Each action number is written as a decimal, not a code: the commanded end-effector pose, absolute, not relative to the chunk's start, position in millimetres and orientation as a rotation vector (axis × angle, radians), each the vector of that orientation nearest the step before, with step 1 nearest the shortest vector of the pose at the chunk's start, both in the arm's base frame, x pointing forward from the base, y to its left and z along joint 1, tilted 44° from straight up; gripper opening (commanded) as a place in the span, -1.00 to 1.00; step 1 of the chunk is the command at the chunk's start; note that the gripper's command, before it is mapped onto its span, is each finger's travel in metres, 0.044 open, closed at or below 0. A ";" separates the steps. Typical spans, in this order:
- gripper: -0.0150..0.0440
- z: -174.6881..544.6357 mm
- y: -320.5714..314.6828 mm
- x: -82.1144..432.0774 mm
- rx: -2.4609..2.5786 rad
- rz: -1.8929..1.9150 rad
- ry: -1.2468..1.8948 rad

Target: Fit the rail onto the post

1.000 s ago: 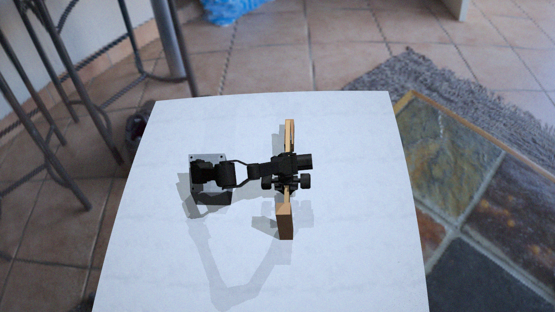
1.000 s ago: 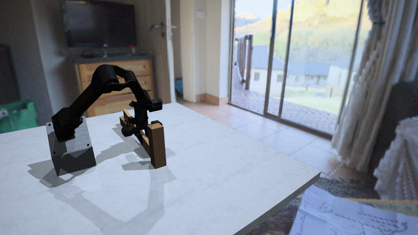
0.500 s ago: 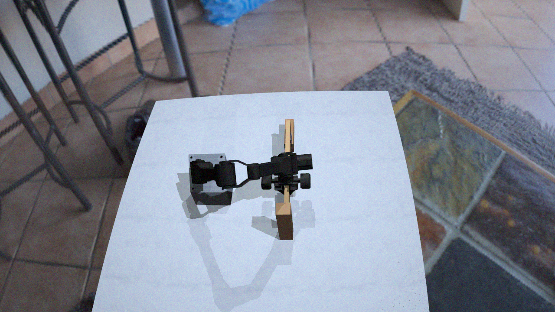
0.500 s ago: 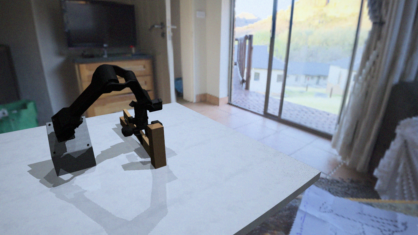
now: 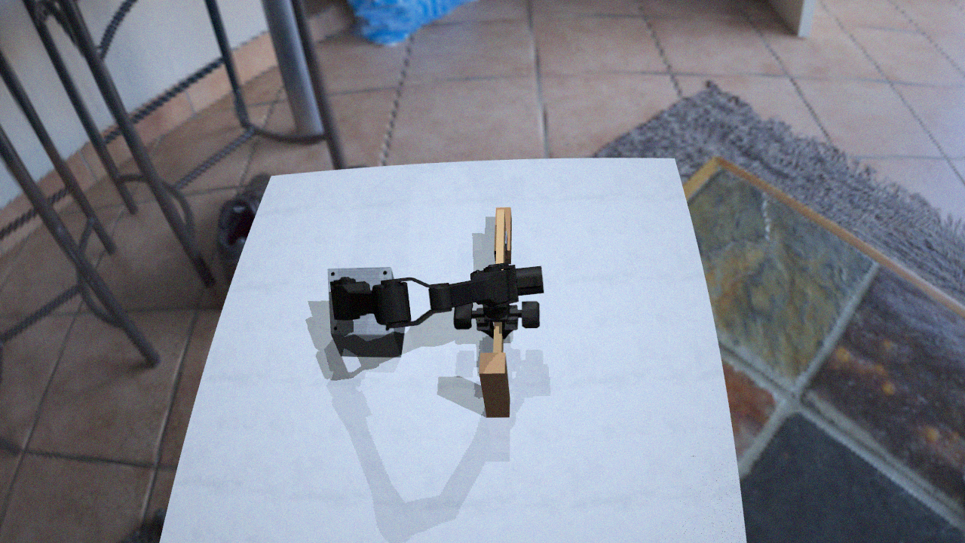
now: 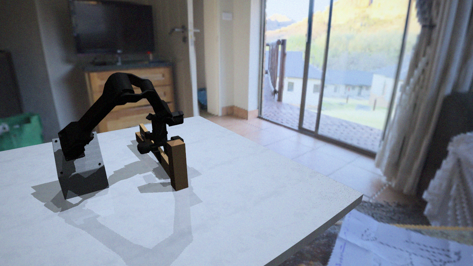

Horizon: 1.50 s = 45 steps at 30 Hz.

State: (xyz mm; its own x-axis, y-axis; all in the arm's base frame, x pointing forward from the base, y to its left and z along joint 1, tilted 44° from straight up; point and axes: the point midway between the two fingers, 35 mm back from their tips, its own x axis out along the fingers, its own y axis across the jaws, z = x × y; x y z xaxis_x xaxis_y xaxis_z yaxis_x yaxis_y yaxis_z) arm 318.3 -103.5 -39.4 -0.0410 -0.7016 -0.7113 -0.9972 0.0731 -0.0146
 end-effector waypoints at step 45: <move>-0.49 -21.6 -84.0 322.7 -1.684 0.692 1.791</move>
State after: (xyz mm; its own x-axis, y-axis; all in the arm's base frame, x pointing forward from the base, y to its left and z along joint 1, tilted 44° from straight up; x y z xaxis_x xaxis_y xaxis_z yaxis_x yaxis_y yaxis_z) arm 320.4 -89.5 -23.4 -0.0451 -0.7067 -0.7061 -0.9972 0.0739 -0.0103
